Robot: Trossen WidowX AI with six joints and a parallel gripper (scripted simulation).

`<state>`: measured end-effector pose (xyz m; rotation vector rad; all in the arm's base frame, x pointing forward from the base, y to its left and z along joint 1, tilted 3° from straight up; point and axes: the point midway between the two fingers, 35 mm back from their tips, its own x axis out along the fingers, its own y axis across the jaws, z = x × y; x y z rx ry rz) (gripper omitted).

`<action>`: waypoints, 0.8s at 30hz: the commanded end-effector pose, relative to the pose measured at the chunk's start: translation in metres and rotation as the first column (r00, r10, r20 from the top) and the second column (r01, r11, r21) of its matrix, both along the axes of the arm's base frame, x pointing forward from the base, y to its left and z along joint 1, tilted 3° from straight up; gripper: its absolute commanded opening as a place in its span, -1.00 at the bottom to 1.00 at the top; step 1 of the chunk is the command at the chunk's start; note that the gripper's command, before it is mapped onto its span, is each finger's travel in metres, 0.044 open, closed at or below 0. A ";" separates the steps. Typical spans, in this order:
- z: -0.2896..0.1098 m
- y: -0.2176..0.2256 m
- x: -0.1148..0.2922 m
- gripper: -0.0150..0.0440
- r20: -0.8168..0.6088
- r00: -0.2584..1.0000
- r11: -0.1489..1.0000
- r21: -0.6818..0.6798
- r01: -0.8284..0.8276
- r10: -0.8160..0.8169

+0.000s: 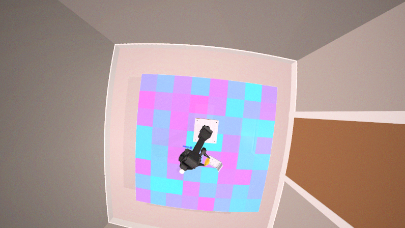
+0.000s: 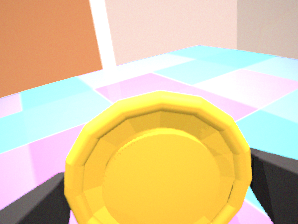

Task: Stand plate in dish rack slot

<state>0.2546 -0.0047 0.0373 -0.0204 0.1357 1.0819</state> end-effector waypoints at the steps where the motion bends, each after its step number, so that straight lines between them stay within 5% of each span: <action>1: 0.000 -0.001 -0.001 -0.49 0.049 0.998 0.999 0.003 0.032 -0.033; 24: -0.023 0.010 0.006 -0.49 0.045 0.999 1.000 -0.008 0.028 -0.028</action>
